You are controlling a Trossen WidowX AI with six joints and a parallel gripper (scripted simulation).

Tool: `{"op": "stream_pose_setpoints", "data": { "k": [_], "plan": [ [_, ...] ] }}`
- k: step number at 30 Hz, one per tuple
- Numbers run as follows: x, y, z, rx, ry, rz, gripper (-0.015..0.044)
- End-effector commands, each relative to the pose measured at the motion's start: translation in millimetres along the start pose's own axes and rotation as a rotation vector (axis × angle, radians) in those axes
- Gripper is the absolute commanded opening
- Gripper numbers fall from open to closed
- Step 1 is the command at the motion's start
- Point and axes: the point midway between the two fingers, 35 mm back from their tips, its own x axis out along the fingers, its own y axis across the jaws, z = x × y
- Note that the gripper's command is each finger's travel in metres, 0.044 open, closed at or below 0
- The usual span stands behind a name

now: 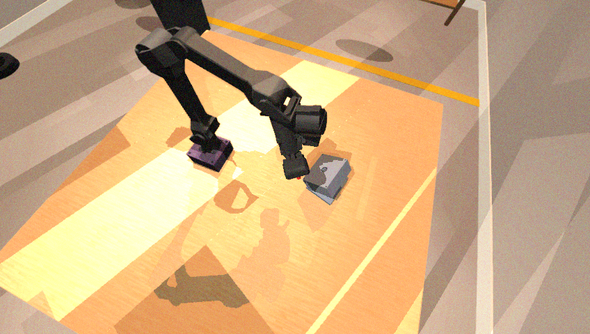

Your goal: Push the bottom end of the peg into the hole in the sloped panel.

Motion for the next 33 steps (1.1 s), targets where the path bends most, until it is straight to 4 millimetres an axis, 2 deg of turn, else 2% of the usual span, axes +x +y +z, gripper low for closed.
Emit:
{"op": "stream_pose_setpoints", "data": {
  "k": [1, 33],
  "plan": [
    [-2.2, 2.1, 3.3, -0.028, -0.011, -0.014, 0.0],
    [-24.6, 31.0, 32.9, -0.251, -0.123, -0.101, 0.0]
  ]
}}
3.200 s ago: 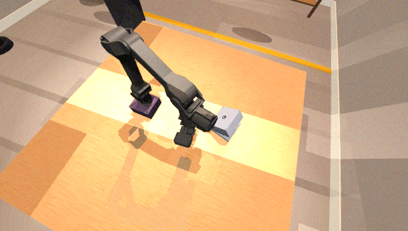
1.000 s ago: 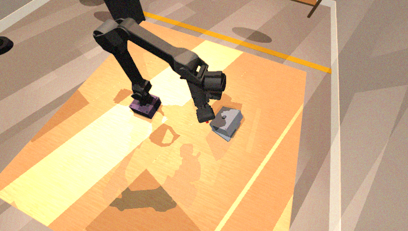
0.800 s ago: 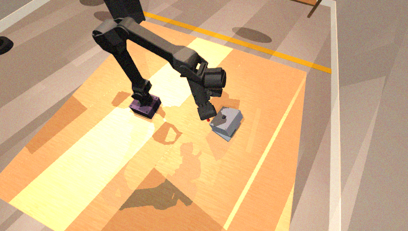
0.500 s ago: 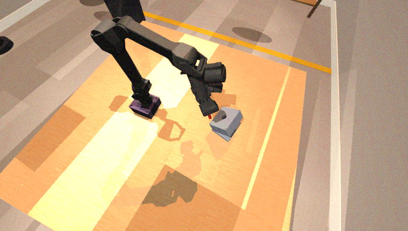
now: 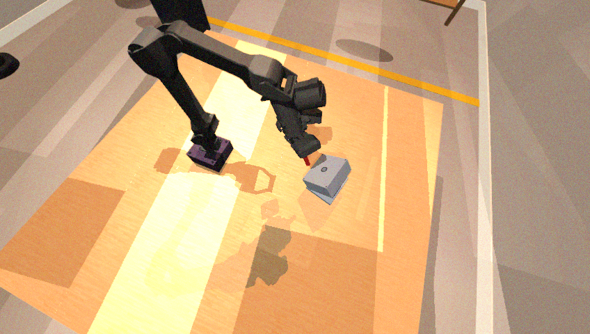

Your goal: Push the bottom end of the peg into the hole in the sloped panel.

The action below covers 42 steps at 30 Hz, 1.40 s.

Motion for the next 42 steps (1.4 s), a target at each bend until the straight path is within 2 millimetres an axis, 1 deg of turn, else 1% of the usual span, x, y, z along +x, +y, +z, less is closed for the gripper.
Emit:
{"op": "stream_pose_setpoints", "data": {
  "k": [1, 15, 17, 42],
  "plan": [
    [-2.5, 1.5, 3.6, -0.026, -0.011, -0.015, 0.0],
    [-13.2, 11.2, 18.7, -0.118, -0.062, -0.053, 0.0],
    [-12.3, 11.2, 19.1, -0.119, -0.062, -0.054, 0.0],
    [30.3, 13.8, 34.9, -0.177, -0.097, -0.082, 0.0]
  ]
}}
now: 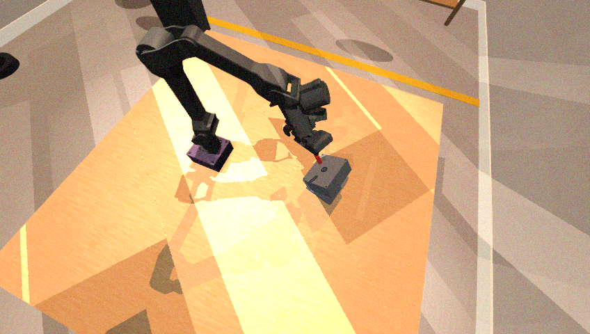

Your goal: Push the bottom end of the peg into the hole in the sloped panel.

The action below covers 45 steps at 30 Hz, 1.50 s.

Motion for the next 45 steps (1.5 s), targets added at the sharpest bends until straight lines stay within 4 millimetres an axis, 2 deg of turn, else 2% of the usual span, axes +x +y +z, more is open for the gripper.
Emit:
{"op": "stream_pose_setpoints", "data": {
  "k": [1, 24, 45],
  "plan": [
    [4.3, 1.3, 0.5, -0.007, -0.003, -0.001, 0.0],
    [30.0, 2.1, 1.1, -0.001, -0.006, -0.004, 0.0],
    [29.8, 2.0, 0.8, 0.003, -0.002, -0.006, 0.0]
  ]
}}
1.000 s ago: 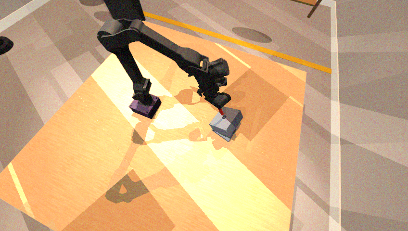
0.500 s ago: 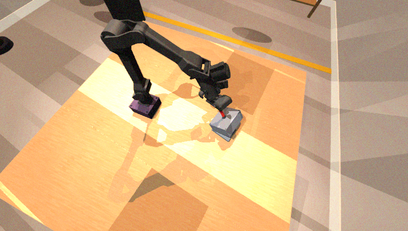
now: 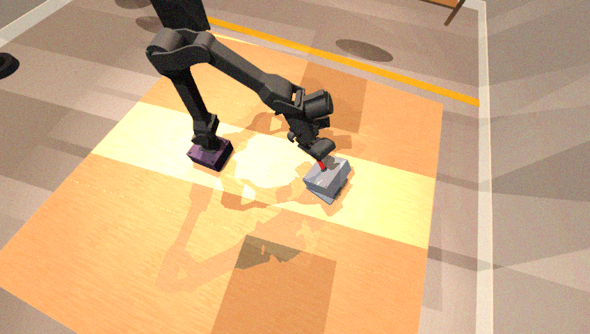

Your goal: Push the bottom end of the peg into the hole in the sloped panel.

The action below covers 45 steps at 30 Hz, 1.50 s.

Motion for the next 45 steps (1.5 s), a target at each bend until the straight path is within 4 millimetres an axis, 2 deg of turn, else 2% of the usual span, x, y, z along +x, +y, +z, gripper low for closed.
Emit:
{"op": "stream_pose_setpoints", "data": {
  "k": [1, 45],
  "plan": [
    [2.2, -0.1, 0.4, 0.001, -0.001, -0.002, 0.0],
    [31.7, 0.6, 1.8, 0.001, -0.001, -0.003, 0.0]
  ]
}}
